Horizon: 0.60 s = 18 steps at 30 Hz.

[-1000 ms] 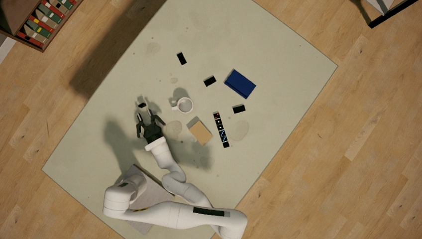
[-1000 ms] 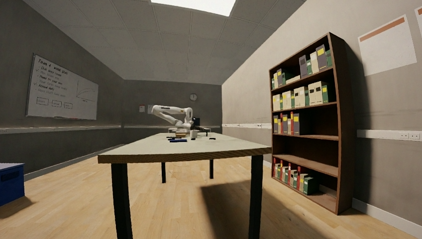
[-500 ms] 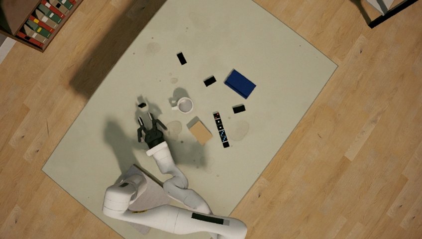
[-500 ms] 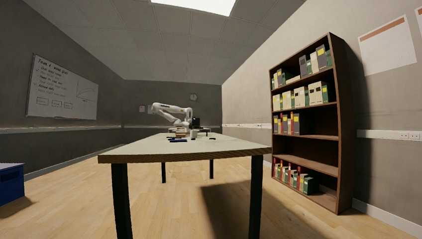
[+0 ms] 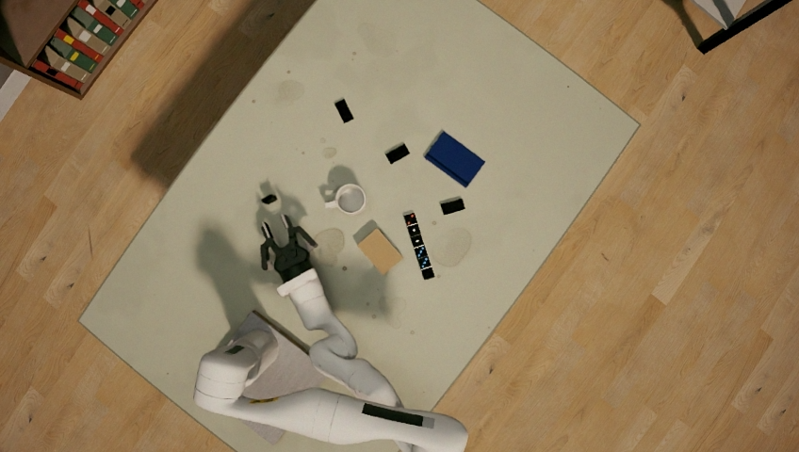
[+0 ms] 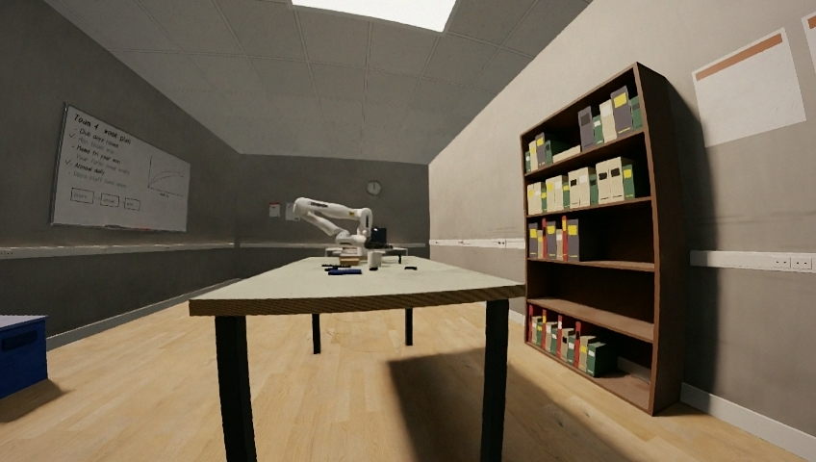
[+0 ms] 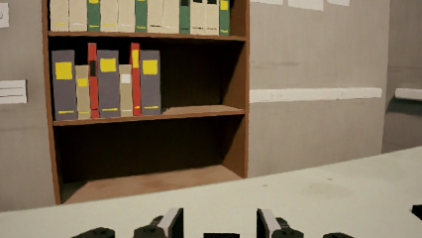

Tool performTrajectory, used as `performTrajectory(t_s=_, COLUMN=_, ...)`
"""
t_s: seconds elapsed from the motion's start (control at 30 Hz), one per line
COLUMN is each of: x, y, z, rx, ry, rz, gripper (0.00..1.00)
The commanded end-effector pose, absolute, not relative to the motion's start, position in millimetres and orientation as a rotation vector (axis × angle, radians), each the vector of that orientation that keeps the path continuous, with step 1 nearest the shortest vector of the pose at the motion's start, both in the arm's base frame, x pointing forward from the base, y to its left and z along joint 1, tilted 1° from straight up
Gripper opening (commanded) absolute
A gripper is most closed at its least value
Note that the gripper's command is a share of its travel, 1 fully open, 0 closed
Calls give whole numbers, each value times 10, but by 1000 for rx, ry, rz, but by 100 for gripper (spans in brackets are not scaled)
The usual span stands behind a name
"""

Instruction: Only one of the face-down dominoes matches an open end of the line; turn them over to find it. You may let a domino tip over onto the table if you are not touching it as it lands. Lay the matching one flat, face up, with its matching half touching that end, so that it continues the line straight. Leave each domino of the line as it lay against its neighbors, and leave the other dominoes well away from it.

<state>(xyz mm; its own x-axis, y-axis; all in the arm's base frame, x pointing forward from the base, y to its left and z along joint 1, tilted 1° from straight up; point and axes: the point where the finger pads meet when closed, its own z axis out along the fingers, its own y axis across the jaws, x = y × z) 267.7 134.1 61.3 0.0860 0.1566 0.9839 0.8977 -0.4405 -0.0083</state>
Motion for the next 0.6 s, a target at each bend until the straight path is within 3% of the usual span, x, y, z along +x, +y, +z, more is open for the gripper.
performTrajectory(t_s=0.0, x=2678, y=1341, z=618, rx=-1697, ry=-1051, rz=-1411, gripper=49)
performTrajectory(t_s=0.57, x=2687, y=1351, z=632, rx=-1696, ry=-1050, rz=-1412, gripper=49)
